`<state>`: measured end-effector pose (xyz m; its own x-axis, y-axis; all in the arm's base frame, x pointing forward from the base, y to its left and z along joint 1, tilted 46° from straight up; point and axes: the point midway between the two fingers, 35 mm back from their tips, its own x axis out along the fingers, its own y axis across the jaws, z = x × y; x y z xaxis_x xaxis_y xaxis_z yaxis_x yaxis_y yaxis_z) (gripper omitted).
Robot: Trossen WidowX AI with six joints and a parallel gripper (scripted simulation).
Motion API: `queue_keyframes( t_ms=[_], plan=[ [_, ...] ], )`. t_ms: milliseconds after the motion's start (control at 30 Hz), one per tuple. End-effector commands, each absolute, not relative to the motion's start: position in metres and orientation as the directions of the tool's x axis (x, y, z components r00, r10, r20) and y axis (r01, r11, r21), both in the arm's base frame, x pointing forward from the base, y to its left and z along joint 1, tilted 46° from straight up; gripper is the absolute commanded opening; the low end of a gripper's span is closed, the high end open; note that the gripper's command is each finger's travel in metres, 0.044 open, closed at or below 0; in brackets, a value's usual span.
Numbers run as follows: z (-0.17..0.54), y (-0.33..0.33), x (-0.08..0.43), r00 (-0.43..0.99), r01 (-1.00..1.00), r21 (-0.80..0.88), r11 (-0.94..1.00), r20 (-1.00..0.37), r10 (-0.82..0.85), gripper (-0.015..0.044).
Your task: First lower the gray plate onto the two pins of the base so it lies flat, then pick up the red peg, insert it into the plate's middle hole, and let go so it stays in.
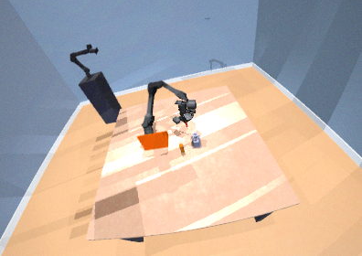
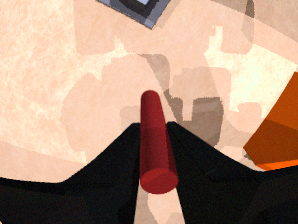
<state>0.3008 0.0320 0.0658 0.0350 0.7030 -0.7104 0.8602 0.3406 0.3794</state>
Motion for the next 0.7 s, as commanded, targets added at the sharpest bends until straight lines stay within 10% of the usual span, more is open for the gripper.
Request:
queue_keyframes(
  t_ms=[0, 667],
  plan=[
    [0.058, 0.023, 0.310, 0.033, 0.860, 0.377, 0.345, -0.714, 0.700, 0.0000],
    [0.019, -0.014, 0.342, 0.032, 0.864, 0.374, 0.338, -0.710, 0.703, 0.0000]
  ],
)
